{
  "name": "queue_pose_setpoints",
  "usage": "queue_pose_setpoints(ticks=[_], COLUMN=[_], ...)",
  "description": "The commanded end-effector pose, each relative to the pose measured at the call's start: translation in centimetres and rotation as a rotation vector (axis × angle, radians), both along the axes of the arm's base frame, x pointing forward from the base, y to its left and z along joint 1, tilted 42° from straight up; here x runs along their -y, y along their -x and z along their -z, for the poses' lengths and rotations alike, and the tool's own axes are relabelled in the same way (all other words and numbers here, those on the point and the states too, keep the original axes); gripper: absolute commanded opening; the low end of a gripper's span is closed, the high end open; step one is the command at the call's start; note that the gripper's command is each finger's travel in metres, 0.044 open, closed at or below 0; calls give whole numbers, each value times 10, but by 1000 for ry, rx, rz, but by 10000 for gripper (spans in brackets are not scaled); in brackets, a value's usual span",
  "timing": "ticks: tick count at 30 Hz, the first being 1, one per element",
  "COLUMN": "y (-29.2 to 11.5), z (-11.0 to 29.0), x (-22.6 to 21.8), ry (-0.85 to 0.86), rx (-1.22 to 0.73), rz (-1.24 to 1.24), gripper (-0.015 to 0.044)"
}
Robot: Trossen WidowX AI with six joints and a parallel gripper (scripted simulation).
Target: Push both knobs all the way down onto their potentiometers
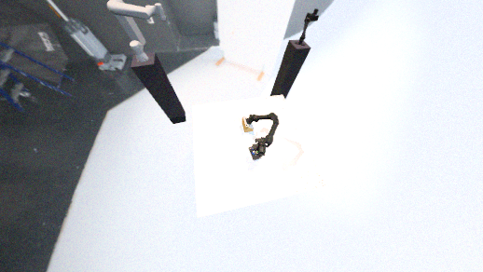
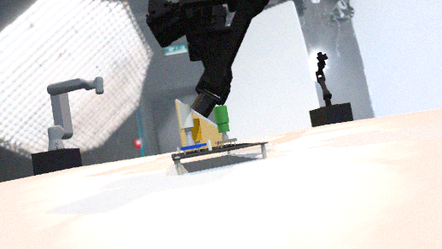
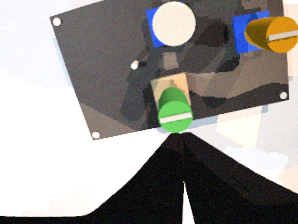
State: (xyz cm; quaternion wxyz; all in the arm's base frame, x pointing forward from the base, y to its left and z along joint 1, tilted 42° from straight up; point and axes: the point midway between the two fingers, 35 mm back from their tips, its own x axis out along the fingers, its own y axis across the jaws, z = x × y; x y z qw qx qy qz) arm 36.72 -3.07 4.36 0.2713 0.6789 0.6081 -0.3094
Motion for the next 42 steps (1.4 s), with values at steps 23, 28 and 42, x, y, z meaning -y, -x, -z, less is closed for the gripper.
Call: queue_pose_setpoints(ticks=[23, 28, 42], y=[-2, -2, -2], z=[16, 17, 20], x=[-13, -14, -17], ry=[-5, -5, -5], rx=[-5, -5, -5], rz=[7, 7, 7], gripper=[0, 0, 0])
